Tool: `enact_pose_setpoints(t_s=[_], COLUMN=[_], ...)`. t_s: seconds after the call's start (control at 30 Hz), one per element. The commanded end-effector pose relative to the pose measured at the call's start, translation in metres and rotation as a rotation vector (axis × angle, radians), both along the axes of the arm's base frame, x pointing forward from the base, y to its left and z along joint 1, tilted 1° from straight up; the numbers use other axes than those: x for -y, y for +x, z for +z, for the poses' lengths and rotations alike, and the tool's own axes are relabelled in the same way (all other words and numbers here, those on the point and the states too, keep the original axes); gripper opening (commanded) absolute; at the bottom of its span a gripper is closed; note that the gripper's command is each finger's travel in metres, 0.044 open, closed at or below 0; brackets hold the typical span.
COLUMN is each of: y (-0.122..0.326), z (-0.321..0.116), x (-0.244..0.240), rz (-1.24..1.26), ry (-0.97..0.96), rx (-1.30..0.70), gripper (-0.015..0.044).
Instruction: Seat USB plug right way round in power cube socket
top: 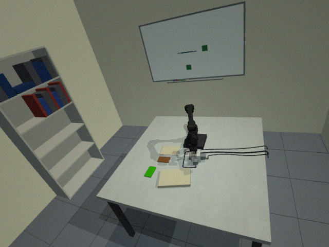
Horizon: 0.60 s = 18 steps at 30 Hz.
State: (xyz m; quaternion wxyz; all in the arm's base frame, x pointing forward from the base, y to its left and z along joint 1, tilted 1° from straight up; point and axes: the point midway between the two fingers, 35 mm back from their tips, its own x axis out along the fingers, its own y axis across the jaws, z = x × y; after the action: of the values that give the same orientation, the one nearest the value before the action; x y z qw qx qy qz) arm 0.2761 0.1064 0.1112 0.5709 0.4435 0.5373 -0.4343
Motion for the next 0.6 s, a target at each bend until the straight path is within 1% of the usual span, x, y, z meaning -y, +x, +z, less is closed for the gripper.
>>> enact_pose_setpoints(t_s=[0.0, 0.5, 0.57], y=[0.0002, 0.0002, 0.0], z=[-0.0023, -0.0023, -0.0001], x=[0.0004, 0.0004, 0.0], rz=[-0.003, -0.003, 0.0], ry=[-0.004, -0.004, 0.0], rx=[-0.001, -0.001, 0.0], gripper=[0.0, 0.0, 0.0053])
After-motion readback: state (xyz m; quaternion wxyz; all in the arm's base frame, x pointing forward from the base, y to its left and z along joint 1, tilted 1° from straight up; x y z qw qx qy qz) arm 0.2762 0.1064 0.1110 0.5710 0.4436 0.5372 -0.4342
